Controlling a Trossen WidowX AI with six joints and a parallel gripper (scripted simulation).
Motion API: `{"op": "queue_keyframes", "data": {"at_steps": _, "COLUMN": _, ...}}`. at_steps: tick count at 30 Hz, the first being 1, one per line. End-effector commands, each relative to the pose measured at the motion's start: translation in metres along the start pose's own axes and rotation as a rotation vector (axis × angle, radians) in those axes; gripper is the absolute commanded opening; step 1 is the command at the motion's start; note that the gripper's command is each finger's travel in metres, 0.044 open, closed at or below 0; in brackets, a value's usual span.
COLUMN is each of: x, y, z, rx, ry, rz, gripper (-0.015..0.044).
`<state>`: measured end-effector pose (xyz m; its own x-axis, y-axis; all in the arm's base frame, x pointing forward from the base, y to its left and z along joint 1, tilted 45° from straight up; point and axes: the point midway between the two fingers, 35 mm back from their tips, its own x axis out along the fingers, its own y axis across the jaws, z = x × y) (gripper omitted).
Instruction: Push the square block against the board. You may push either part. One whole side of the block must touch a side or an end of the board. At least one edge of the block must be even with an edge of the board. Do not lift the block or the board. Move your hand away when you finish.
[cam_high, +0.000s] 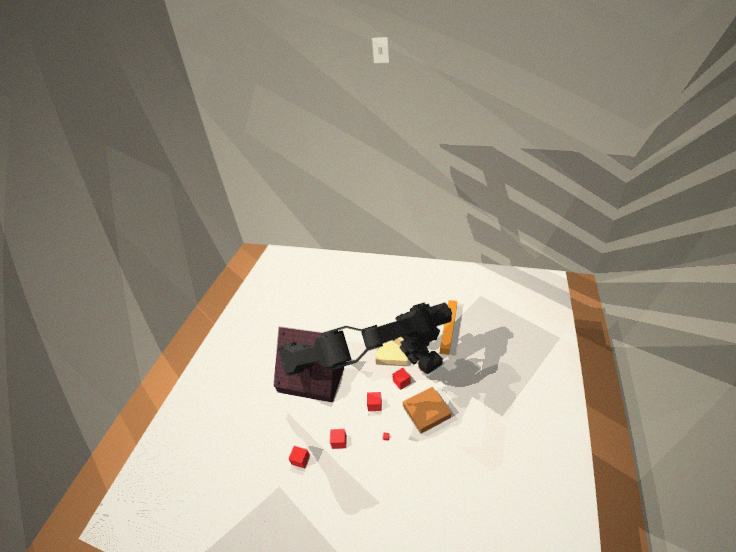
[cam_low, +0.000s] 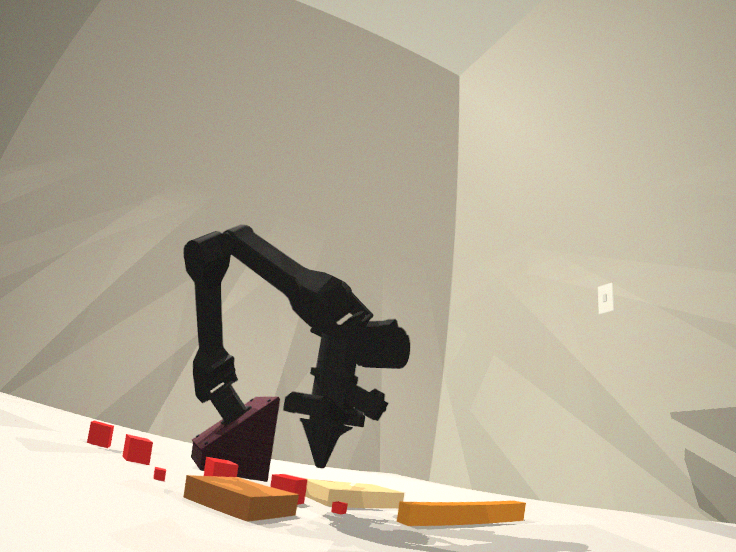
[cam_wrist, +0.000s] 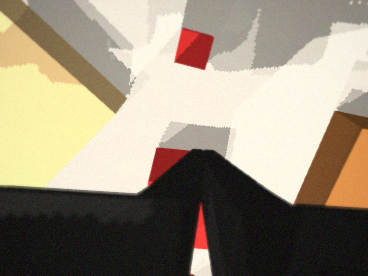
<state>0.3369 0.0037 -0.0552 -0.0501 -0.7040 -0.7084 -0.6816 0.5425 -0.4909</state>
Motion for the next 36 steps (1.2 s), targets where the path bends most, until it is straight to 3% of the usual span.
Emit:
{"op": "queue_keyframes", "data": {"at_steps": 1, "x": 0.003, "y": 0.004, "z": 0.0, "rx": 0.038, "ry": 0.0, "rz": 0.007, "gripper": 0.0}}
{"op": "queue_keyframes", "data": {"at_steps": 3, "x": 0.006, "y": 0.004, "z": 0.0, "rx": 0.038, "ry": 0.0, "rz": 0.007, "gripper": 0.0}}
{"op": "queue_keyframes", "data": {"at_steps": 8, "x": 0.059, "y": 0.003, "z": 0.001, "rx": 0.038, "ry": -0.001, "rz": 0.005, "gripper": 0.0}}
{"op": "queue_keyframes", "data": {"at_steps": 36, "x": 0.058, "y": 0.001, "z": -0.036, "rx": 0.036, "ry": -0.001, "rz": 0.006, "gripper": 0.0}}
